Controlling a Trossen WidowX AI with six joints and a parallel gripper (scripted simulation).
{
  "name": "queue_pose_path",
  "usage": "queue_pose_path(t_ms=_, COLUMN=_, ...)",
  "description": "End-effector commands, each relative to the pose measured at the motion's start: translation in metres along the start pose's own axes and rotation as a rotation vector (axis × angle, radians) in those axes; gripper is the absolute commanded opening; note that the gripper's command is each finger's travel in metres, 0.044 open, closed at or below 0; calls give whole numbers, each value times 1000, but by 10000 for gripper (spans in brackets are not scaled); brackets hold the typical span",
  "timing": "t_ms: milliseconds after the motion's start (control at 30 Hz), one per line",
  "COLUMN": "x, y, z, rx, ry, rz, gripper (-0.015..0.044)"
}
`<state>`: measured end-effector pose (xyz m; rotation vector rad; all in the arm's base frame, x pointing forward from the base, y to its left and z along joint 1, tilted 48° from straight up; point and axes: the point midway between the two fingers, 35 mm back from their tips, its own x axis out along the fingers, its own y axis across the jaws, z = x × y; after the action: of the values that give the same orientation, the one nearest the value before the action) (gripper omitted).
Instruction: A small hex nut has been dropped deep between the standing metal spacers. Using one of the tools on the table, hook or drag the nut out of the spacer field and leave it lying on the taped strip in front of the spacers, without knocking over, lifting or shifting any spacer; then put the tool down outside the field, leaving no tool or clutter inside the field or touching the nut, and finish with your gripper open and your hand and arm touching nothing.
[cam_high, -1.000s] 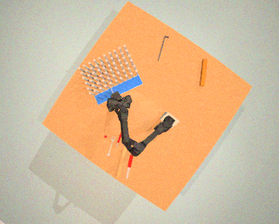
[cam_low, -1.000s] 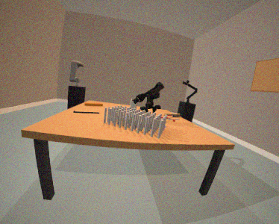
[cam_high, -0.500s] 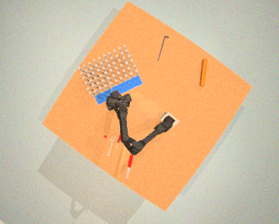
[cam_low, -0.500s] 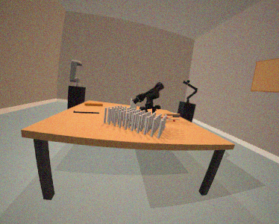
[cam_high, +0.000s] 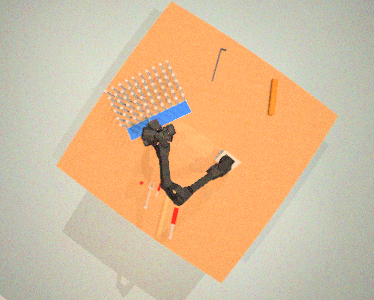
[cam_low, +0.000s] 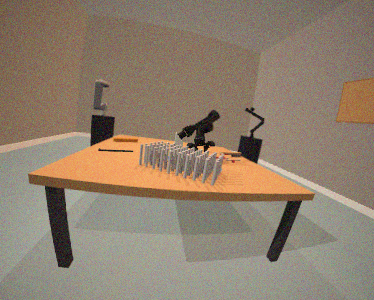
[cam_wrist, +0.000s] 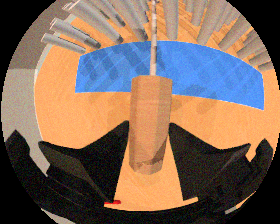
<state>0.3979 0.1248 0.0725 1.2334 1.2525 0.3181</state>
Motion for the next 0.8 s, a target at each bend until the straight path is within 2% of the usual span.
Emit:
queue_pose_path(t_ms=0, x=0, y=2, z=5, rx=-7, ry=-1, rz=6, gripper=0)
queue_pose_path(t_ms=767, x=4, y=1, z=20, rx=-8, ry=-2, rz=6, gripper=0)
